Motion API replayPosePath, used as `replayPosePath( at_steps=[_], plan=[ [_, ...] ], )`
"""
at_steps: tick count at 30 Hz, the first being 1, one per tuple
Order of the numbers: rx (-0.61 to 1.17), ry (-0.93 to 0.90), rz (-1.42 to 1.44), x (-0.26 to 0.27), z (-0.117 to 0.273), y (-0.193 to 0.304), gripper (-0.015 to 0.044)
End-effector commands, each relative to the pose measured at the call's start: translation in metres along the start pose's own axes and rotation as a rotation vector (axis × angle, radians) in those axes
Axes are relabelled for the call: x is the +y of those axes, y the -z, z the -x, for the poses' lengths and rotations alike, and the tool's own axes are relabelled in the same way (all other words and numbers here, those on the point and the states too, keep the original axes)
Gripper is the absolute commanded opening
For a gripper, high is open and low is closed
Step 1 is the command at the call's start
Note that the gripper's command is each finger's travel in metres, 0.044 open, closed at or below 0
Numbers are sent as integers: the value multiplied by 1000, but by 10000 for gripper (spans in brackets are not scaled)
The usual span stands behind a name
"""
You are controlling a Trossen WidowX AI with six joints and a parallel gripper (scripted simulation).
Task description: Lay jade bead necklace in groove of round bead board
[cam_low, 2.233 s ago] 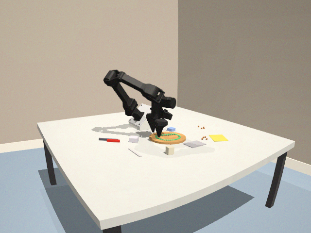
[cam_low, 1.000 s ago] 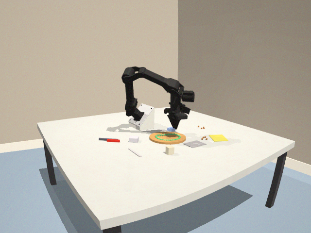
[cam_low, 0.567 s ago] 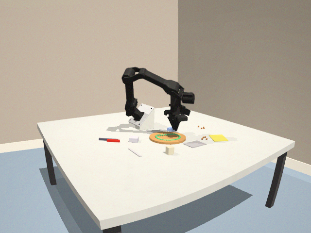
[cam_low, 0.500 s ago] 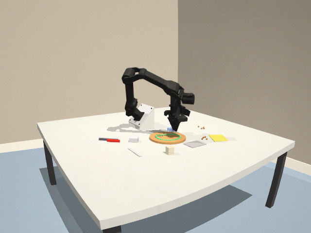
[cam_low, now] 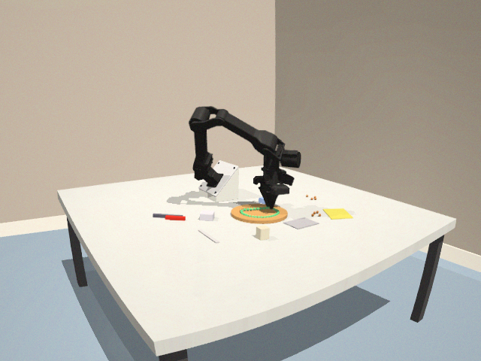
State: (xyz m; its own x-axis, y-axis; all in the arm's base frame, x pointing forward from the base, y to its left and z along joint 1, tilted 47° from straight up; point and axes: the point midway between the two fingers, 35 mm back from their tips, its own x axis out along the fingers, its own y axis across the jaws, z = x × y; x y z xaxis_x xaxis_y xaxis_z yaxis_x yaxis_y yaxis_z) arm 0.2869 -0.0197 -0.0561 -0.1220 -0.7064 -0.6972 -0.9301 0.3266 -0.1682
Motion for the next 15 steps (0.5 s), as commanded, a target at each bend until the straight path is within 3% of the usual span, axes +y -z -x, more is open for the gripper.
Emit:
replayPosePath(
  at_steps=[1, 4, 15],
  plan=[
    [-1, 0, -1, 0, 0, 0, 67],
    [-1, 0, -1, 0, 0, 0, 0],
    [-1, 0, -1, 0, 0, 0, 0]
  ],
)
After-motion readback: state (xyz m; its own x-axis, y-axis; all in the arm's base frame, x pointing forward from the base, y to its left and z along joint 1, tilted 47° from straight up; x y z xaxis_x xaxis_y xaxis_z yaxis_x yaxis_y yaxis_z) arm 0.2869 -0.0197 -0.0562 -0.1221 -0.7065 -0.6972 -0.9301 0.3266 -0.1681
